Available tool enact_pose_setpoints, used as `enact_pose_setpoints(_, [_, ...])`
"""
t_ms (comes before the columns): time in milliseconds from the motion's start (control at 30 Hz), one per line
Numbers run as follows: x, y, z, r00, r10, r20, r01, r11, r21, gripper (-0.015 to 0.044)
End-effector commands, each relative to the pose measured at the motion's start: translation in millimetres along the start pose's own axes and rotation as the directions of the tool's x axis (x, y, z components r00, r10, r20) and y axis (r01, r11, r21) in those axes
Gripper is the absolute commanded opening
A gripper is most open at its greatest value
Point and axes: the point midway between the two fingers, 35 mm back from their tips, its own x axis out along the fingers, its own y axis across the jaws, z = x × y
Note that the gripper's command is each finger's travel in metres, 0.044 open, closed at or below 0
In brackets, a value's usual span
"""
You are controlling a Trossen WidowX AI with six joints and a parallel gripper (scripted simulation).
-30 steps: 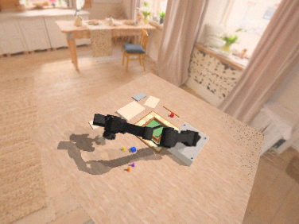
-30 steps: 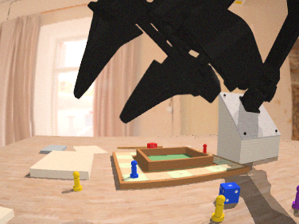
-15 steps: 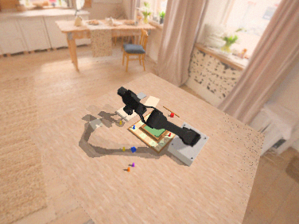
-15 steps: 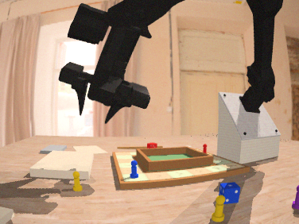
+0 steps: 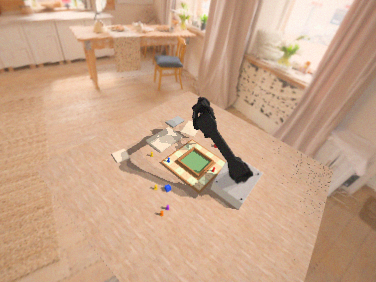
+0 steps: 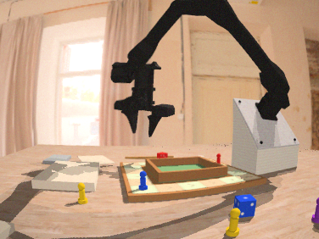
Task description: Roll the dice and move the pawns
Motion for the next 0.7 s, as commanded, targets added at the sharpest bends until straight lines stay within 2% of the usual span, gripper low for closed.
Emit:
enact_pose_setpoints(0, [27.4,17.9,-58.9,0.988,0.108,0.107,-0.127,0.974,0.187,0.0275])
enact_pose_setpoints(100, [38.2,28.4,-81.8,0.976,0.139,0.169,-0.181,0.948,0.263,0.0275])
enact_pose_setpoints(433, [57.7,31.8,-78.6,0.975,0.141,0.173,-0.184,0.946,0.266,0.0275])
enact_pose_setpoints(667, [58.0,31.8,-78.5,0.975,0.141,0.173,-0.184,0.946,0.266,0.0275])
